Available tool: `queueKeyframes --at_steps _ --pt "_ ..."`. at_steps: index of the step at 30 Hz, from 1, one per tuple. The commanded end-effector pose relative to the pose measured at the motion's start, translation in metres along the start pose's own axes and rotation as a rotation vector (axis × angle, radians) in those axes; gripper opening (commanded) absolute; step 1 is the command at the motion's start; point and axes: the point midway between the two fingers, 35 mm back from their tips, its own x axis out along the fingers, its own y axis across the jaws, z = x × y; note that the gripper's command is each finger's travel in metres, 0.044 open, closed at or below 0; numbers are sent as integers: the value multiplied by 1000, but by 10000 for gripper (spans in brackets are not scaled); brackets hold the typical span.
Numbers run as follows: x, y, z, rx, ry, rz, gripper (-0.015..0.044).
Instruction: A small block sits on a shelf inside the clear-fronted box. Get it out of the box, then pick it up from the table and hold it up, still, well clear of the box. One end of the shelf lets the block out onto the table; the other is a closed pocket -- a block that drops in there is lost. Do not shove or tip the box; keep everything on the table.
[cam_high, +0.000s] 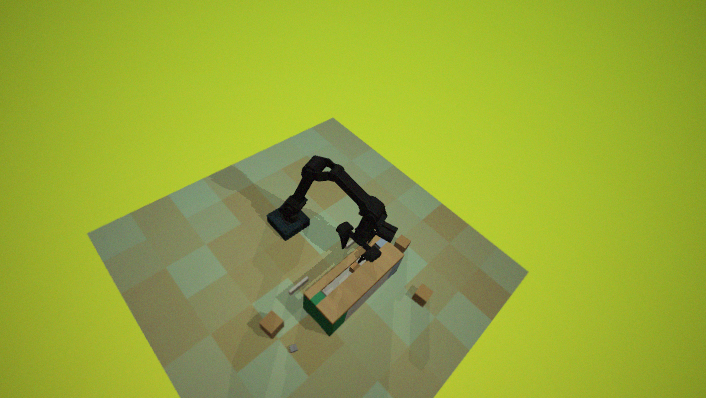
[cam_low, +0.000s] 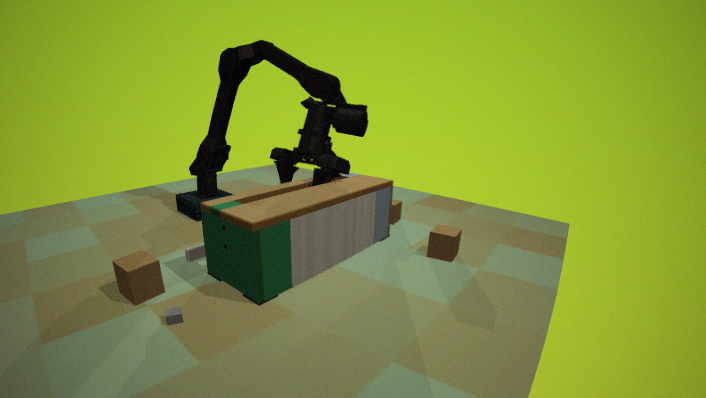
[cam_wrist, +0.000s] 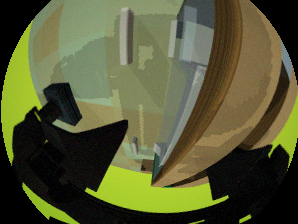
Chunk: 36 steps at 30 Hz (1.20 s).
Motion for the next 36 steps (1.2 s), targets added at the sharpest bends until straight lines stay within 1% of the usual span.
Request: queueKeyframes --at_steps 1,36 --pt "3 0 -11 0 3 -3 400" --pt "32 0 -95 -1 10 -3 400"
